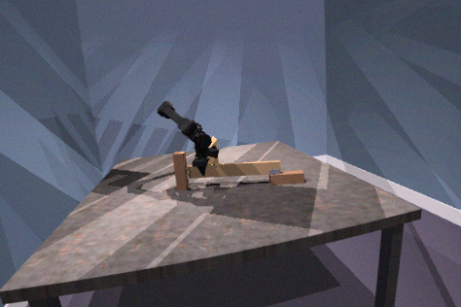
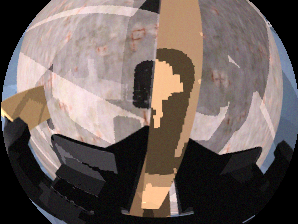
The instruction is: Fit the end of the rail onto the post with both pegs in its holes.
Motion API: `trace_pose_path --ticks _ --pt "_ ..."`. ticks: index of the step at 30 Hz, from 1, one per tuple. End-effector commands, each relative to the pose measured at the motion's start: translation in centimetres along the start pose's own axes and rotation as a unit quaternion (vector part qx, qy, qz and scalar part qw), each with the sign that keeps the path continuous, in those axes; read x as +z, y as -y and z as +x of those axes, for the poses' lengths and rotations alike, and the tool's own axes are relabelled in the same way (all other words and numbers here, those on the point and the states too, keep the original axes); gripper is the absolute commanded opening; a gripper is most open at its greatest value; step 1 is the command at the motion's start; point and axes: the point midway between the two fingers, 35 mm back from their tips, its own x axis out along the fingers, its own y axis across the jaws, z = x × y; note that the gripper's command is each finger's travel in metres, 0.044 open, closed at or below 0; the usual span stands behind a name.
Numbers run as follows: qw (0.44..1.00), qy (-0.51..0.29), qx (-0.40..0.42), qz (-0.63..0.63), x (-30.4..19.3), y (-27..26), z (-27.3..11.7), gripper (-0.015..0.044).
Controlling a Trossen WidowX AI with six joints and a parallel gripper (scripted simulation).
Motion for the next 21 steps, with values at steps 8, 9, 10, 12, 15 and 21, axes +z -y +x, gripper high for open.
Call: trace_pose_path --ticks 8,9,10,12,15,21 --pt "1.0 0.0 -0.002 -0.002 -0.4 0.05 -0.05 0.0" --pt "1.0 0.0 -0.002 -0.002 -0.43 0.05 -0.05 0.0" --pt "1.0 0.0 -0.002 -0.002 -0.46 0.05 -0.06 0.0" --pt "1.0 0.0 -0.002 -0.002 -0.51 0.05 -0.08 0.0" --pt "1.0 0.0 -0.002 -0.002 -0.55 0.05 -0.12 0.0" --pt "1.0 0.0 -0.002 -0.002 -0.55 0.05 -0.19 0.0"
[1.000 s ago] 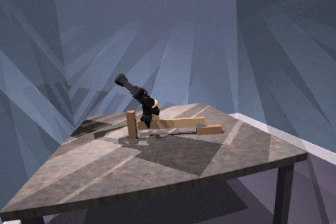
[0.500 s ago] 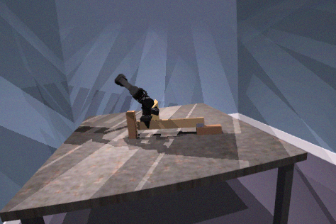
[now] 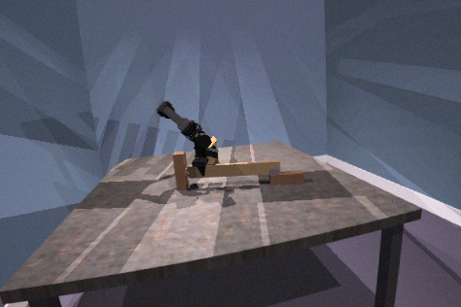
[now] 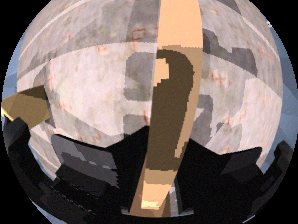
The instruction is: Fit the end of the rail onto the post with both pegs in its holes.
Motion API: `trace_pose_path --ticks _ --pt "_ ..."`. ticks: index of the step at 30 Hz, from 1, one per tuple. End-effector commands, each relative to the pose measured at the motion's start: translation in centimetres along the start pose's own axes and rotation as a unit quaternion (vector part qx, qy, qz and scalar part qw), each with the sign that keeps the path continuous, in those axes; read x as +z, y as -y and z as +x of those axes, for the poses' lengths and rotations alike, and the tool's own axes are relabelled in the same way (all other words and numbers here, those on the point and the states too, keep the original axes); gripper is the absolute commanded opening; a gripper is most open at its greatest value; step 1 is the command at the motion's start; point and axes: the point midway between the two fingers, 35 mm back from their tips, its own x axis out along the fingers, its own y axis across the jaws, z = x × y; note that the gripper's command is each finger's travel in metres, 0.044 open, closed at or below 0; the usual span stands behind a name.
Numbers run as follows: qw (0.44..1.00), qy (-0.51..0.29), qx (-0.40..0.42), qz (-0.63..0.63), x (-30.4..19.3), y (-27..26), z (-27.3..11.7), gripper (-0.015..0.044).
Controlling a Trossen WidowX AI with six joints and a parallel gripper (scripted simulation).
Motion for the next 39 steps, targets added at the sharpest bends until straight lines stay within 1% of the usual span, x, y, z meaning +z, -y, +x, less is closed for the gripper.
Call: trace_pose_path --ticks 1,39 --pt "1.0 -0.004 -0.001 -0.002 -0.37 0.03 -0.18 0.0" --pt "1.0 -0.004 -0.001 -0.002 0.33 0.04 -0.06 0.0"
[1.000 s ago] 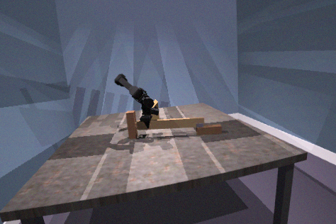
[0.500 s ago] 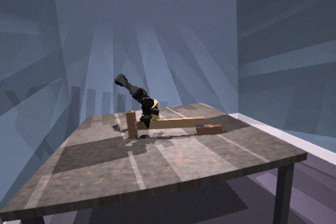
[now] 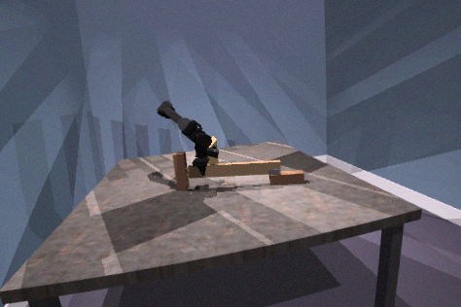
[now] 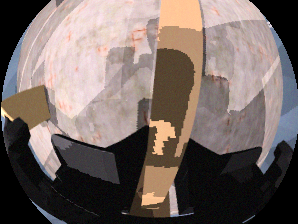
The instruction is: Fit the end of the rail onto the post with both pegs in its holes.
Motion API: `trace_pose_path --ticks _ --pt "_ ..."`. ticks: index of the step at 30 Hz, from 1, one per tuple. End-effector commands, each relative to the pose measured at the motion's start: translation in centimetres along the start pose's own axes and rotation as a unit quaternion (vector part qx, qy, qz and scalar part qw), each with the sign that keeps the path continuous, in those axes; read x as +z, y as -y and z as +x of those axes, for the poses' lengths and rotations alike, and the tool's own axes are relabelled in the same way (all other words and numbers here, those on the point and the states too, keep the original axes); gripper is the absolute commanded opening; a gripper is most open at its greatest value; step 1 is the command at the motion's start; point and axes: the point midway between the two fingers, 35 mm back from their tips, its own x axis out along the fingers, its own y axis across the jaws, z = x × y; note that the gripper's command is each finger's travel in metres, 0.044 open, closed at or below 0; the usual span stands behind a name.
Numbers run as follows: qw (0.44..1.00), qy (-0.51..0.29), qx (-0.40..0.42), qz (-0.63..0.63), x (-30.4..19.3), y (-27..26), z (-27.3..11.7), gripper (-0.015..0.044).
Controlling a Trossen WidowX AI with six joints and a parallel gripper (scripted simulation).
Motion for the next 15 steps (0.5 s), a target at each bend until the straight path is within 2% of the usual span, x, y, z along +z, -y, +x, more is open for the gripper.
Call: trace_pose_path --ticks 1,15 --pt "1.0 0.0 -0.003 0.0 0.1 0.1 -0.08 0.0" --pt "1.0 0.0 -0.003 0.0 -0.23 0.1 -0.1 0.0"
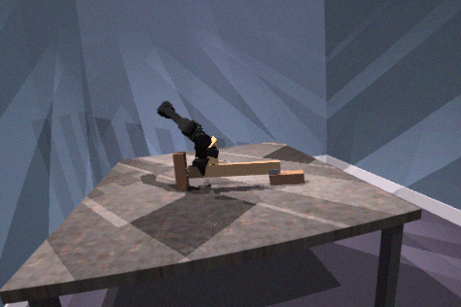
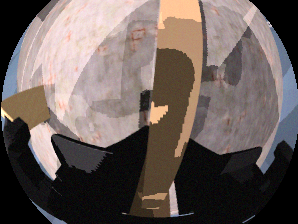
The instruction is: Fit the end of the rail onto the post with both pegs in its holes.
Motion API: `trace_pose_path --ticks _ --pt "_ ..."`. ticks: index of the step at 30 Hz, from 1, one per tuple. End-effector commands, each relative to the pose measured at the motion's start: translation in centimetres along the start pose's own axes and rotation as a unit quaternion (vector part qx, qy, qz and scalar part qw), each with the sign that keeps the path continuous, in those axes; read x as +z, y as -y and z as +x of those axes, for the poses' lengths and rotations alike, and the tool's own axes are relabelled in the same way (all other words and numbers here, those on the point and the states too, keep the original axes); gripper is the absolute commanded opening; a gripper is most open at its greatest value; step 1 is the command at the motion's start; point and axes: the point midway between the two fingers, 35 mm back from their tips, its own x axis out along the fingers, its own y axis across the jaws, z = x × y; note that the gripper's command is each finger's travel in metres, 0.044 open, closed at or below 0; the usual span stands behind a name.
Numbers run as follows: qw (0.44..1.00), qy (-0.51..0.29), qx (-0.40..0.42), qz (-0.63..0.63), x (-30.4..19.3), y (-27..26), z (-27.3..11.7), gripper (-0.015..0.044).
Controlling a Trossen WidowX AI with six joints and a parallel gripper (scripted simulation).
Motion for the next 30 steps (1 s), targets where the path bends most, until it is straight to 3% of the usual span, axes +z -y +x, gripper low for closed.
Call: trace_pose_path --ticks 1,30 --pt "1.0 0.0 -0.002 -0.001 -0.19 0.06 -0.11 0.0" --pt "1.0 0.0 -0.002 -0.001 -1.11 0.05 -0.16 0.0"
